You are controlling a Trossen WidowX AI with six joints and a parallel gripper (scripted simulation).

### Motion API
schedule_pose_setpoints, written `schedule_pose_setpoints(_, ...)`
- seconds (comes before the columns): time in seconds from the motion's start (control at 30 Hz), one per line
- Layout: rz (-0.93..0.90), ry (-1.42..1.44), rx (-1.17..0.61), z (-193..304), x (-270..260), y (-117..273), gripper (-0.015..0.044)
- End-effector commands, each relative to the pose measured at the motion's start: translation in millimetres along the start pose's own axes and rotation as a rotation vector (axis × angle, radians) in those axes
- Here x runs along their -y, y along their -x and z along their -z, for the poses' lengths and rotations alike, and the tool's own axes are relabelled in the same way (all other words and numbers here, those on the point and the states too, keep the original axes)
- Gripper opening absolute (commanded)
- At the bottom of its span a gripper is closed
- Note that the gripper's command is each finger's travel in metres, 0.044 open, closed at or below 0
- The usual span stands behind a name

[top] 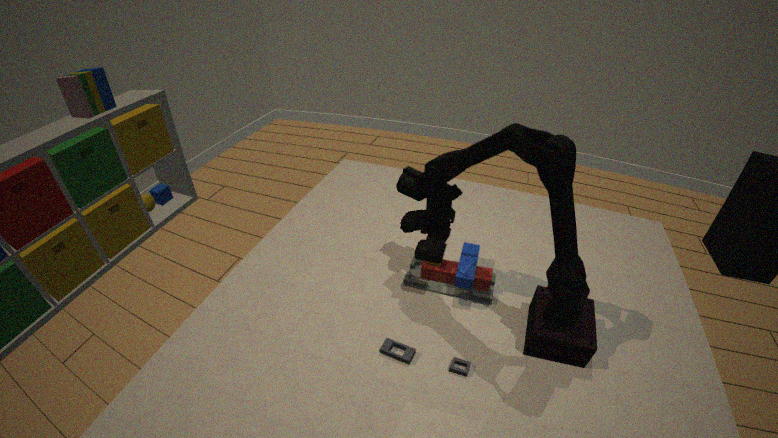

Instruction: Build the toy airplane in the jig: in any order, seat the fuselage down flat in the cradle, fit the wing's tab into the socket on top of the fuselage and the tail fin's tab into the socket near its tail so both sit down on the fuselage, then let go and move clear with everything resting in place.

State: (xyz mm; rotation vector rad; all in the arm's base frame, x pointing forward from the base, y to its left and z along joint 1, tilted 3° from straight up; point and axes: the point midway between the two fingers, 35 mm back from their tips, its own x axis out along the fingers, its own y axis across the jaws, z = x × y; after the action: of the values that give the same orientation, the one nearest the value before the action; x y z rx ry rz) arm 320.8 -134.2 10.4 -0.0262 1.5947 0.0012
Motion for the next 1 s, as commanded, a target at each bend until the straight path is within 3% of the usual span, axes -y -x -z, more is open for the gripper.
schedule_pose_setpoints(0.0,0.001,0.0,0.001,-0.1,0.1,0.2,0.0184)
schedule_pose_setpoints(0.1,0.001,0.0,0.001,-0.1,0.1,0.2,0.026)
schedule_pose_setpoints(0.37,0.001,0.0,0.0,-0.5,0.3,3.1,0.026)
schedule_pose_setpoints(0.57,0.002,0.006,-0.003,-1.2,0.1,87.8,0.026)
schedule_pose_setpoints(0.97,0.002,0.007,-0.003,-5.0,1.3,90.9,0.026)
